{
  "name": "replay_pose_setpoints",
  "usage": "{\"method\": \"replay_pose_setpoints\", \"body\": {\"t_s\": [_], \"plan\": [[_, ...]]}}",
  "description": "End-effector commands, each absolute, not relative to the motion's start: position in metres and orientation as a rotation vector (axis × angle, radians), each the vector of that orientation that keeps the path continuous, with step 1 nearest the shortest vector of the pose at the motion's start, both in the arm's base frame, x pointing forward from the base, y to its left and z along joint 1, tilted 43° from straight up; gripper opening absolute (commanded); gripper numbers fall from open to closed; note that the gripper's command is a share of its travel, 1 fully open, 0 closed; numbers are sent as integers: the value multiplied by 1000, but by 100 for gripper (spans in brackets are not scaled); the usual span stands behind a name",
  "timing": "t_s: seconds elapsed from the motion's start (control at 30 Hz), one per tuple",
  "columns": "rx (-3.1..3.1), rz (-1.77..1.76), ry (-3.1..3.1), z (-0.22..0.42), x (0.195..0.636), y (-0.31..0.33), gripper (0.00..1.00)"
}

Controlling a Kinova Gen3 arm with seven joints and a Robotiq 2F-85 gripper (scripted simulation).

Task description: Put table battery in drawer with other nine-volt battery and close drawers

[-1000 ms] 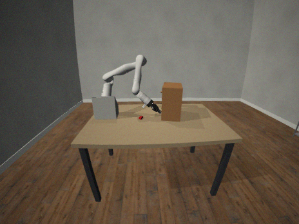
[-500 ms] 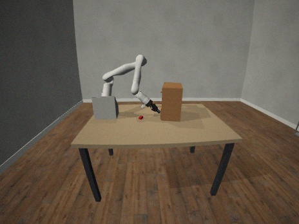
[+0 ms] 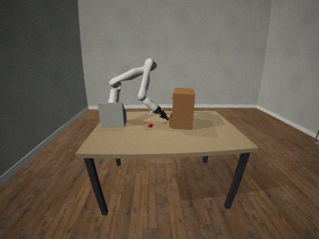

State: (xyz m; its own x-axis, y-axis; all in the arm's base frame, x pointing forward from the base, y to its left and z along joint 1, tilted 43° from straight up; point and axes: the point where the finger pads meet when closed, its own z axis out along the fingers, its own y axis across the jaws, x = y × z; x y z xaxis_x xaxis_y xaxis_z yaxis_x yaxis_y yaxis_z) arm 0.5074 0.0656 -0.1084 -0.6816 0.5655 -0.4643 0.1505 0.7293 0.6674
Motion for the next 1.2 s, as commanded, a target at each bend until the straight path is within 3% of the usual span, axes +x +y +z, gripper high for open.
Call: {"method": "replay_pose_setpoints", "body": {"t_s": [0.0,1.17], "plan": [[541,792,2254,-109,504,66,13],[541,792,2254,-104,468,69,13]]}}
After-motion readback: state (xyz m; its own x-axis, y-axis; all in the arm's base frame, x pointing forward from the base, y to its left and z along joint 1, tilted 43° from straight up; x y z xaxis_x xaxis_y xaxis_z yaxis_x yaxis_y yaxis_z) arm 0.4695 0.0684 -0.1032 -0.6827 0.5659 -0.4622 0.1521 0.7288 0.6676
